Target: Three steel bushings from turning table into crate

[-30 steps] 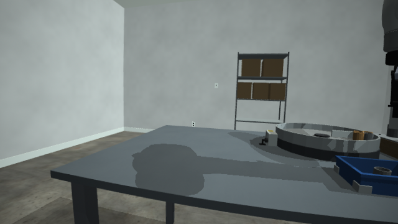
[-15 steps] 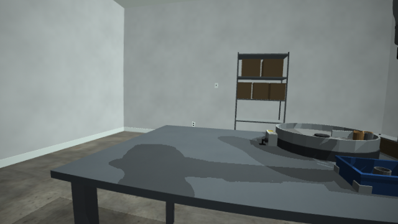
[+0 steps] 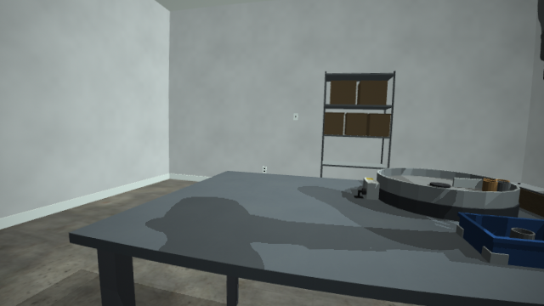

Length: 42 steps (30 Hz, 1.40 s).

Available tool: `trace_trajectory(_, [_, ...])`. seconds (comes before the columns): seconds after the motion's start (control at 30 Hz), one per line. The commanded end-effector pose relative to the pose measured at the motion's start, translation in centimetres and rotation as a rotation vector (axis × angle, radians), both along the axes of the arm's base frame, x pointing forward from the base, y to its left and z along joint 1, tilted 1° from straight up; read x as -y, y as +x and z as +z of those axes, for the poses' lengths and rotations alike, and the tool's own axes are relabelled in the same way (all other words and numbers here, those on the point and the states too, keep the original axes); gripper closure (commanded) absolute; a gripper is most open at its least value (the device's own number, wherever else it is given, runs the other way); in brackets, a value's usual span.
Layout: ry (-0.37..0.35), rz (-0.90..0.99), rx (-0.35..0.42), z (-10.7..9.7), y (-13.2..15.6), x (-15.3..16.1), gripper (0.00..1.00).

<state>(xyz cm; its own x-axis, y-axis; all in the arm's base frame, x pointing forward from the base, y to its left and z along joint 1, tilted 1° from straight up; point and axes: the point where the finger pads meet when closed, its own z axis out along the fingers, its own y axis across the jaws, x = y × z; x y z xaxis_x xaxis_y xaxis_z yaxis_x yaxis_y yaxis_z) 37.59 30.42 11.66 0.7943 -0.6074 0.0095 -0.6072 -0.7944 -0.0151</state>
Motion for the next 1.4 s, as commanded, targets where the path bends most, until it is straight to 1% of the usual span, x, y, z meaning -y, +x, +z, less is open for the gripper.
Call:
trace_trajectory(0.0, [0.0,-0.002,0.003,-0.18,0.15,-0.32,1.0])
trace_trajectory(1.37, [0.0,-0.002,0.003,-0.17,0.44,-0.76,1.0])
